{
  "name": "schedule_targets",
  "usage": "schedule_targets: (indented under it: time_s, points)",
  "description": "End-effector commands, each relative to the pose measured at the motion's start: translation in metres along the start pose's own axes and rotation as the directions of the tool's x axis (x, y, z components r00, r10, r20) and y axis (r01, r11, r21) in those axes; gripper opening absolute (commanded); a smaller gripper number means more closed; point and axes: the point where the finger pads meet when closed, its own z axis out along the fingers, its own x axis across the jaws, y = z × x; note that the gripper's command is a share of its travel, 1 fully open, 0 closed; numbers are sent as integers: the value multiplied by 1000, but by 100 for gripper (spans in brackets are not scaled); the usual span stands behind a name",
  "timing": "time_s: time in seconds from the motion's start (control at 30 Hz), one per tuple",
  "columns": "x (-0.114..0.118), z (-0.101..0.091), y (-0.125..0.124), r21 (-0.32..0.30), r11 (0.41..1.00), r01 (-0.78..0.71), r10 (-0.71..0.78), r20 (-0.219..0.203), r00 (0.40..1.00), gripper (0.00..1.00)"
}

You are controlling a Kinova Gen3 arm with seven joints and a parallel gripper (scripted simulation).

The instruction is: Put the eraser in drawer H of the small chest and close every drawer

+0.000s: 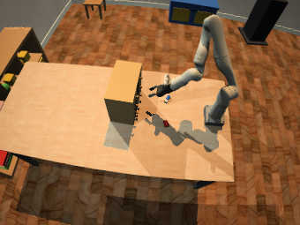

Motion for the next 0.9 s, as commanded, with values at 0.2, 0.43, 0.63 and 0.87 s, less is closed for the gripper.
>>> schedule_targets:
  time_s: [0.2,0.43,0.63,0.87]
  points:
    - [4,-7,-8,-18,1000,3,-3,-14,1000,100]
    - [4,-12,-8,-55,998,2,-3,-15,1000,100]
    - [4,-16,-8,-88,996,2,-4,-17,1000,100]
    - [4,-20,-9,-113,994,1,-3,-17,1000,100]
